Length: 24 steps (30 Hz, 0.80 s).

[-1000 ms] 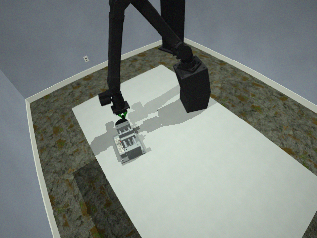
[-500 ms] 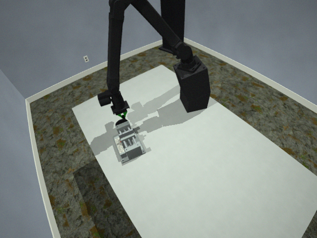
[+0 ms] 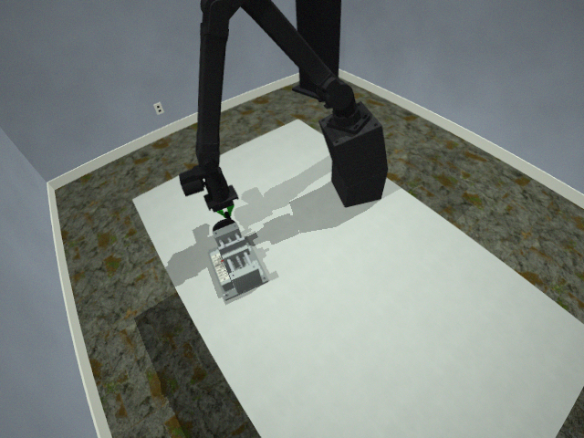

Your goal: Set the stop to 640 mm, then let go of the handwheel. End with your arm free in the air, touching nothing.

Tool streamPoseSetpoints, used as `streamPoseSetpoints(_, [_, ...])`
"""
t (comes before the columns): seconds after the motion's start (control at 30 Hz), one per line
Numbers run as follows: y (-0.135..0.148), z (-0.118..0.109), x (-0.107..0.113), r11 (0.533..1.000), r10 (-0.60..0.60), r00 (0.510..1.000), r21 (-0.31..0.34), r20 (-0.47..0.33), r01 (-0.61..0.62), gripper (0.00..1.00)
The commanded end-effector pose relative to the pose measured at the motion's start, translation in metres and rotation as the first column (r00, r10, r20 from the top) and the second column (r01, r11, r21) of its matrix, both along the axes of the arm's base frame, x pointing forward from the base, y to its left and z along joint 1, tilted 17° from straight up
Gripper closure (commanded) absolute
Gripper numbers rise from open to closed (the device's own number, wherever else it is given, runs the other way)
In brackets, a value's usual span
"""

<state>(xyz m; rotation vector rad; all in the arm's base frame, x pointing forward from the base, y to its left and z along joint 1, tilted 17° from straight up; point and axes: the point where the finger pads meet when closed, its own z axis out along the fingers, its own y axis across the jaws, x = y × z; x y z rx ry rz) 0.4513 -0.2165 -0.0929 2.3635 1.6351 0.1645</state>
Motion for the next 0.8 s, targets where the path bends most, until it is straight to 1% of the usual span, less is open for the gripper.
streamPoseSetpoints(0.0, [-0.007,0.034,0.020,1.000,-0.009,0.999,-0.026,0.045,0.010,0.94])
streamPoseSetpoints(0.17, [-0.008,0.043,0.021,1.000,-0.010,0.999,-0.027,0.046,0.011,0.94])
streamPoseSetpoints(0.23, [-0.006,0.038,0.014,1.000,-0.012,0.999,-0.021,0.032,0.012,0.94])
streamPoseSetpoints(0.27, [-0.006,0.038,0.014,1.000,-0.012,0.999,-0.021,0.032,0.013,0.94])
streamPoseSetpoints(0.37, [-0.009,0.044,0.023,1.000,-0.011,0.999,-0.027,0.046,0.012,0.94])
streamPoseSetpoints(0.43, [-0.009,0.044,0.023,1.000,-0.011,0.999,-0.027,0.046,0.012,0.94])
streamPoseSetpoints(0.63, [-0.011,0.052,0.034,1.000,-0.008,0.999,-0.028,0.048,0.009,0.94])
streamPoseSetpoints(0.77, [-0.012,0.054,0.037,1.000,-0.008,0.999,-0.028,0.049,0.010,0.94])
